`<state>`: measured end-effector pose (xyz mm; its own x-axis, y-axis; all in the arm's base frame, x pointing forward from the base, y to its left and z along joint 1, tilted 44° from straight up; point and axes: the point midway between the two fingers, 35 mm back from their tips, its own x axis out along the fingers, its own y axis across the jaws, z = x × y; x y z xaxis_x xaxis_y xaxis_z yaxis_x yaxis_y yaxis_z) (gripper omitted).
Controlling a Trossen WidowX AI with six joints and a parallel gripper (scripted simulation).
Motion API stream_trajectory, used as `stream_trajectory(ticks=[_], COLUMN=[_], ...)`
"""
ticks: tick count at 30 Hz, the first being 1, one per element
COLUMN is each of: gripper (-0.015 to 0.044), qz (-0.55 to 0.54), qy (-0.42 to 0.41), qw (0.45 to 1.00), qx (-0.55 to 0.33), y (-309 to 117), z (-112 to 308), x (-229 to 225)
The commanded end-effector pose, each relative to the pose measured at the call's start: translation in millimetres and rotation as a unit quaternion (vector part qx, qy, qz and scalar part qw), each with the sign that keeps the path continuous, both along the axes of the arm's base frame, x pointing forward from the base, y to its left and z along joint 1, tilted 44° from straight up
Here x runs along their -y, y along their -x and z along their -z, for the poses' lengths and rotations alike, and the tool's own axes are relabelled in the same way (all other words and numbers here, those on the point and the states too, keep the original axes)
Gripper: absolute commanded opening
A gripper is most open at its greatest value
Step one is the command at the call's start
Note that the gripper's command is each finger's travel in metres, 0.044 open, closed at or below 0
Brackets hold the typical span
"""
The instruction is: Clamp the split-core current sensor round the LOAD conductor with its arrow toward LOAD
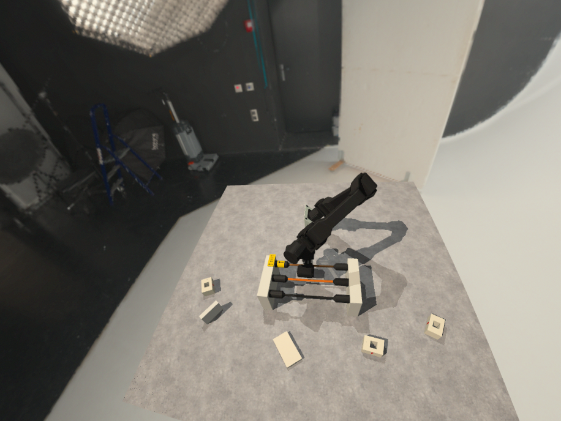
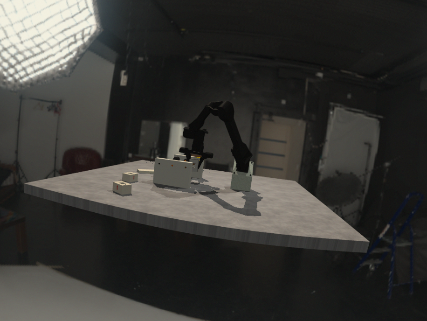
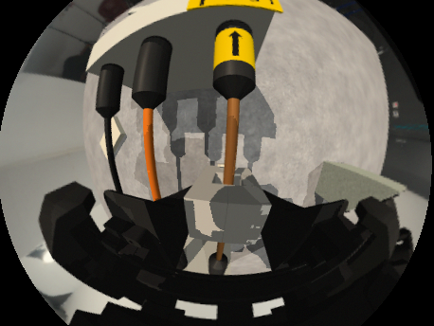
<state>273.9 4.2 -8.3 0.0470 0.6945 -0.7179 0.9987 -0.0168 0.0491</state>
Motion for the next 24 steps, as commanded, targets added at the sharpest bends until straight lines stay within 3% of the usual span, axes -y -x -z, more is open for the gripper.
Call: stream_trajectory(ticks=[1, 8, 18, 24], gripper=[0.0, 0.0, 0.026, 0.026], qz=[0.007, 0.006, 0.006, 0.006], qy=[-0.002, -0.001, 0.0, 0.0], qw=[1.0, 1.0, 1.0, 1.0], qx=[0.007, 0.005, 0.004, 0.004], y=[0.6, 0.6, 0.9, 0.9], z=[-1.0, 2.9, 0.7, 0.7], x=[0.4, -3.1, -0.1, -0.1])
